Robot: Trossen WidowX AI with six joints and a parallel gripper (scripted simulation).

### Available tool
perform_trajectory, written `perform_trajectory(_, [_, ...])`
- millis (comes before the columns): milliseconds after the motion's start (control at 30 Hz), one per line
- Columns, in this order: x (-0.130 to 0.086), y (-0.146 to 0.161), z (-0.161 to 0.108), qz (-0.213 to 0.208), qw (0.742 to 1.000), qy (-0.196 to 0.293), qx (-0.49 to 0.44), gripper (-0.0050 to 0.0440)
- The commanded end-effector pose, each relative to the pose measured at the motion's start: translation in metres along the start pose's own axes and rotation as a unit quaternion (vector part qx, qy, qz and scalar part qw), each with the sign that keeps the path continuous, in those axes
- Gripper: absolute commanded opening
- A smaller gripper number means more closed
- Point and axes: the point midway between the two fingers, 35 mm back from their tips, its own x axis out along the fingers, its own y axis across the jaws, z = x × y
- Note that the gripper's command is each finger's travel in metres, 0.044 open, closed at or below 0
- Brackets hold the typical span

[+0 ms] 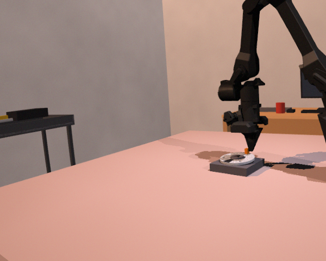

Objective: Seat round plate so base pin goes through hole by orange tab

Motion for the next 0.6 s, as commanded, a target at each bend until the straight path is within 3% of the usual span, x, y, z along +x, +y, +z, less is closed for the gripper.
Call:
perform_trajectory(0, [-0.0026,-0.0015,0.0085,0.000,1.000,-0.010,-0.004,-0.0050])
perform_trajectory(567, [-0.0033,-0.0036,0.0123,0.000,1.000,-0.010,-0.004,-0.0050])
